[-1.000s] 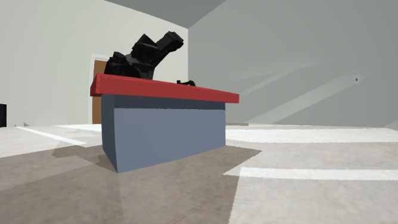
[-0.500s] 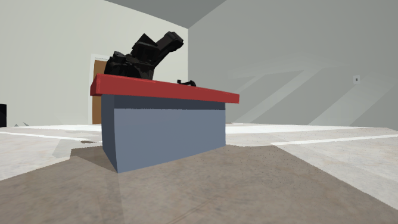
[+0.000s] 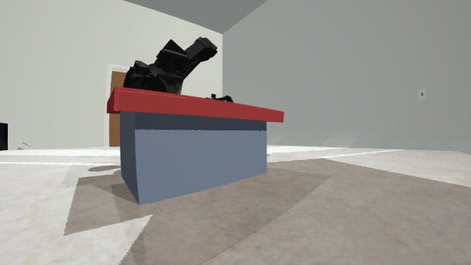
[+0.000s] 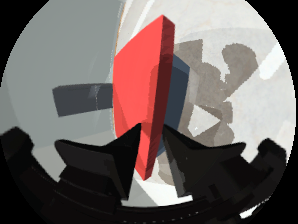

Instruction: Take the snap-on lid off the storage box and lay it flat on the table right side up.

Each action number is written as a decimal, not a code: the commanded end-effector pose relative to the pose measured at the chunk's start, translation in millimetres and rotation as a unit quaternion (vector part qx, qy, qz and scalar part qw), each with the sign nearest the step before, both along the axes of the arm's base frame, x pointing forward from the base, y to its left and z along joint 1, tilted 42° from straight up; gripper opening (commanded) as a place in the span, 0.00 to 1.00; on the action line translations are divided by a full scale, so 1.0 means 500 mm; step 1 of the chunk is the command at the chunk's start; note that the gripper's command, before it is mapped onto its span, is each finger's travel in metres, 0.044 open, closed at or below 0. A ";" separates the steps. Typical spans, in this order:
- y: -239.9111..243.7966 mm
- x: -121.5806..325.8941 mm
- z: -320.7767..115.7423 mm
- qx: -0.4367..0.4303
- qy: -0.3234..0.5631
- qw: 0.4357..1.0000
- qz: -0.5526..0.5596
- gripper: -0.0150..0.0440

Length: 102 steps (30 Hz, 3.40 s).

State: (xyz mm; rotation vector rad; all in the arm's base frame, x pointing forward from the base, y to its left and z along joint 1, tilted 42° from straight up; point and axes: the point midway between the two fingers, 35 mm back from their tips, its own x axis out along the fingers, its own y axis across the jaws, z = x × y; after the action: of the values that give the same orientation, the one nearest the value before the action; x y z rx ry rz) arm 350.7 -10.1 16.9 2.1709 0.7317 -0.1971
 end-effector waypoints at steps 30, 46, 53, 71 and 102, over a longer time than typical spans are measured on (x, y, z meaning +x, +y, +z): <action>0.000 0.006 0.001 0.000 0.000 1.000 0.000 0.25; 0.000 0.008 0.001 0.000 0.000 1.000 0.000 0.25; 0.000 0.010 0.001 0.000 0.000 1.000 0.000 0.25; -0.007 0.010 0.010 0.000 0.001 1.000 0.000 0.25; -0.061 0.024 0.074 -0.001 0.001 1.000 0.000 0.25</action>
State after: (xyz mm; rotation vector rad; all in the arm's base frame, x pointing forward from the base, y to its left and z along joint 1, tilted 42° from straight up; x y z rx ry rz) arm 359.6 -35.8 47.4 2.1736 0.7437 -0.2082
